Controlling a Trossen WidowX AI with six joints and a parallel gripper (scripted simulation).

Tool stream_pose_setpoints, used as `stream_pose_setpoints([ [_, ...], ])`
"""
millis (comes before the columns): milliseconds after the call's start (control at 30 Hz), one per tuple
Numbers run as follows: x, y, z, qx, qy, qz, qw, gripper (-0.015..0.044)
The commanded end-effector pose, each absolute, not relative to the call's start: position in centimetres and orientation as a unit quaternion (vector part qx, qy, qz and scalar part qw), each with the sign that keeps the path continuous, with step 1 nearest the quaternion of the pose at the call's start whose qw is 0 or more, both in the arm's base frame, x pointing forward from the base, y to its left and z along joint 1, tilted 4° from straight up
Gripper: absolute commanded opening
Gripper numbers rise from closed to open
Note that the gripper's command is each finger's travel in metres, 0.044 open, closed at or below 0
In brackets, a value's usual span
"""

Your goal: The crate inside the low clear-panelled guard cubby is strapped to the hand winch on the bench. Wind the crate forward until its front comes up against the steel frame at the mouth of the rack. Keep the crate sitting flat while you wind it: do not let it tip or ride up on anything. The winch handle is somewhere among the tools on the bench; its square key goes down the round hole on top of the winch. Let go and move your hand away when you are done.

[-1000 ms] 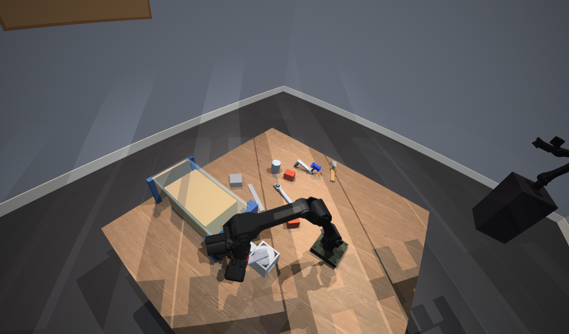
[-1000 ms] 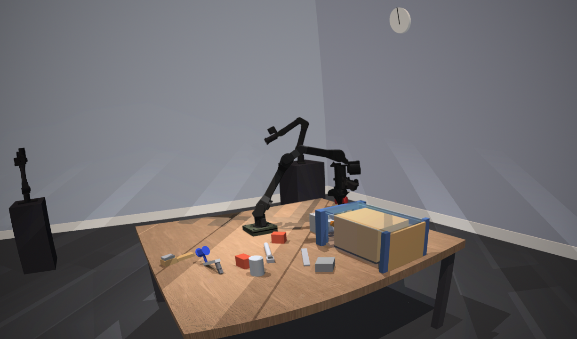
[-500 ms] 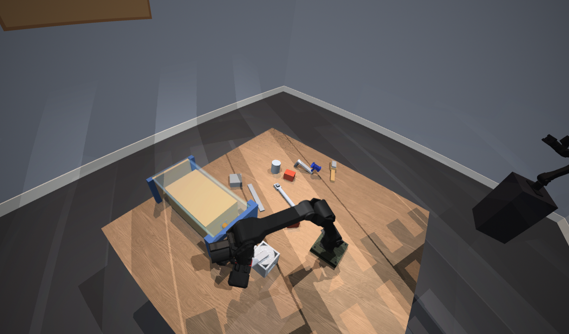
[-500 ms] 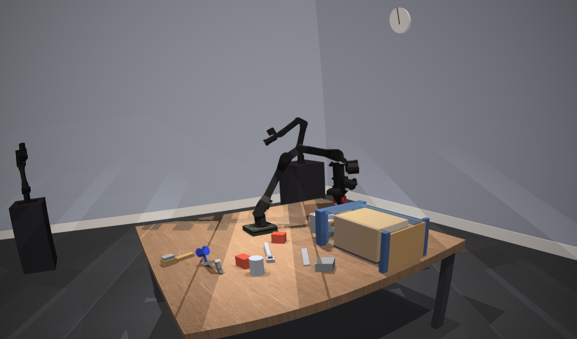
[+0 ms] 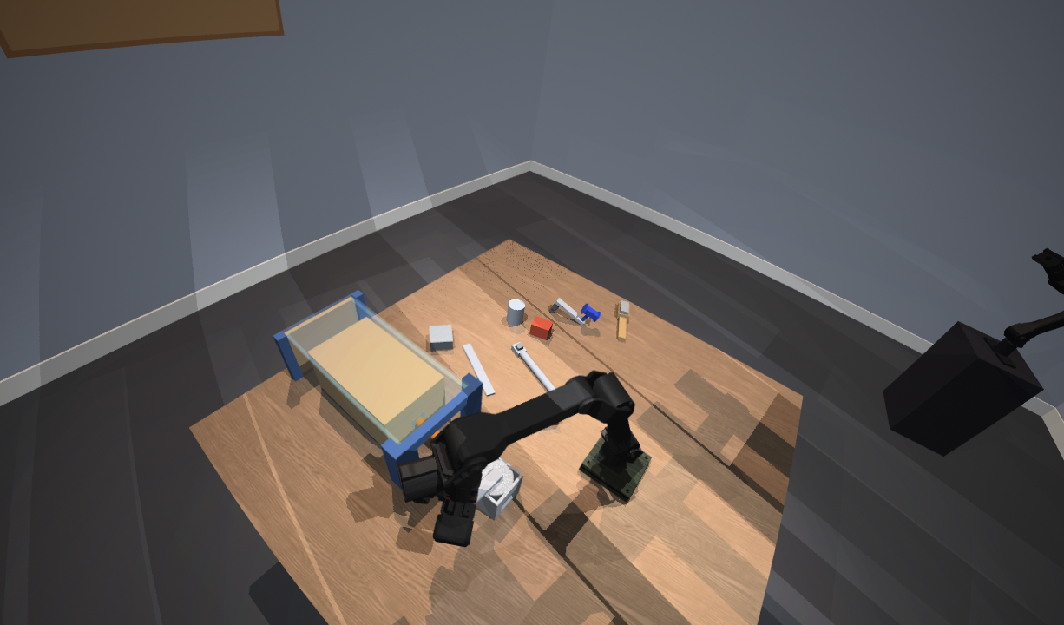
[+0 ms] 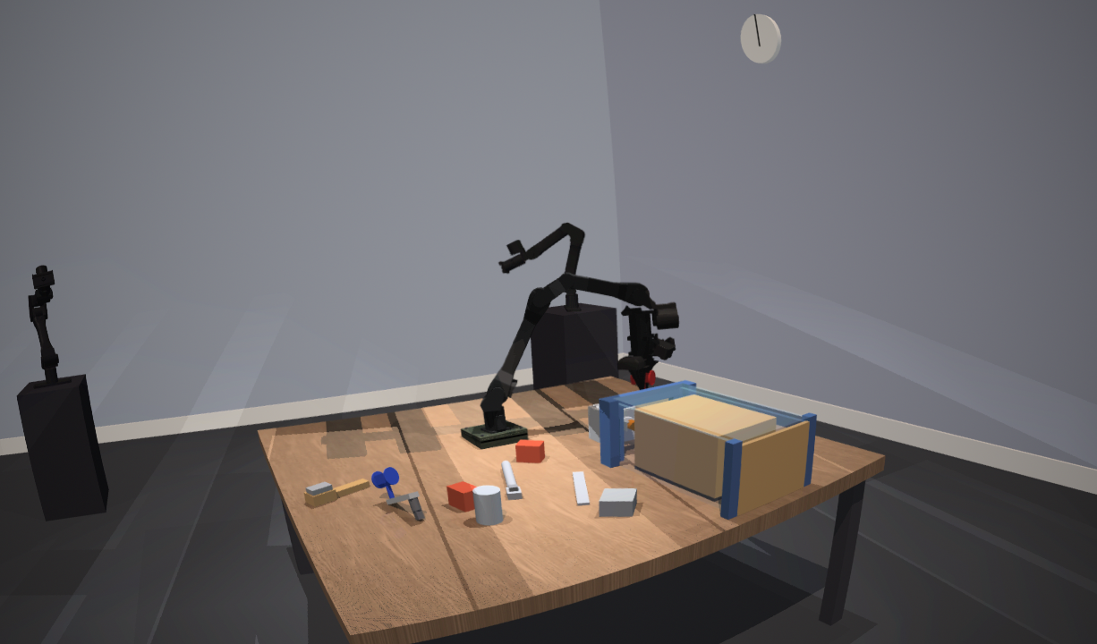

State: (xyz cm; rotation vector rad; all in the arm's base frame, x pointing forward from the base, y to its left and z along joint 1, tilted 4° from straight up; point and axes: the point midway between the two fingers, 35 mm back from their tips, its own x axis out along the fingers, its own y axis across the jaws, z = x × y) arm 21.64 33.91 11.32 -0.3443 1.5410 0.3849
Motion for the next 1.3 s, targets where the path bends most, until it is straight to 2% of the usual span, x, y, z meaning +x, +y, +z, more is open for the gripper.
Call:
stream_pose_setpoints([
  [0,19.3,33.9,11.2,-0.163,0.701,0.178,0.671,0.0],
  [1267,14.8,32.2,11.3,-0.163,0.703,0.178,0.669,0.0],
])
